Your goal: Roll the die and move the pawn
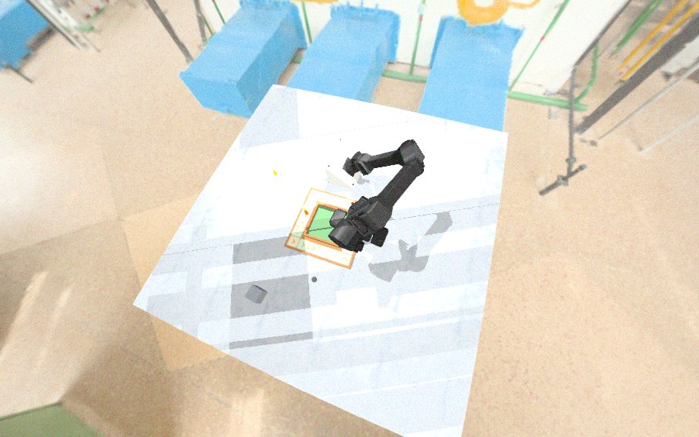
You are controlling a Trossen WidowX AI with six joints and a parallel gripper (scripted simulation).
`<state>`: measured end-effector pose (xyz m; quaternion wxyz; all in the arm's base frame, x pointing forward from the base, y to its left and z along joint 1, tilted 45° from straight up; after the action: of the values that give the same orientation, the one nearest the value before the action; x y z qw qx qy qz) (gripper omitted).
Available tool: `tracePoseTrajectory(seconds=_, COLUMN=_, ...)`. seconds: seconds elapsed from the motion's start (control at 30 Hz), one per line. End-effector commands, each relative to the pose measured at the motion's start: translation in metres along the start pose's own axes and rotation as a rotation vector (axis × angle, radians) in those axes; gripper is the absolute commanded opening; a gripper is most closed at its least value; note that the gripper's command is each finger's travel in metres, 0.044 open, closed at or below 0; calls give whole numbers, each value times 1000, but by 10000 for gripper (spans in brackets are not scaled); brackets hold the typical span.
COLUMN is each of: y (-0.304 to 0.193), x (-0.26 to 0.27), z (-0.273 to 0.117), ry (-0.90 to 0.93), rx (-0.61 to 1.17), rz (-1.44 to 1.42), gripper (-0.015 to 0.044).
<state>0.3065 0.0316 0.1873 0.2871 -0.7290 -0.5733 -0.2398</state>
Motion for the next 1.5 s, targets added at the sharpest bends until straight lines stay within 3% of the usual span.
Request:
tracePoseTrajectory(seconds=0.0, y=4, x=-19, z=5, ry=-7, rx=8, rz=162, gripper=0)
tracePoseTrajectory(seconds=1.23, y=3, x=-150, z=33, ry=-20, rx=29, rz=1430, gripper=0)
tracePoseTrajectory(seconds=1.47, y=2, x=-154, z=34, ry=-20, rx=31, rz=1480, gripper=0)
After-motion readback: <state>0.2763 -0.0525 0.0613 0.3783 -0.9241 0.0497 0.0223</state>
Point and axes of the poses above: the point midway between the two fingers, 35 mm back from their tips, its own z axis out along the fingers, its own x axis across the jaws, y = z × x, the point moved 1 cm from there along -z, back along the fingers, and after that the axes turned 9 degrees about z, right-handed, at the moved point
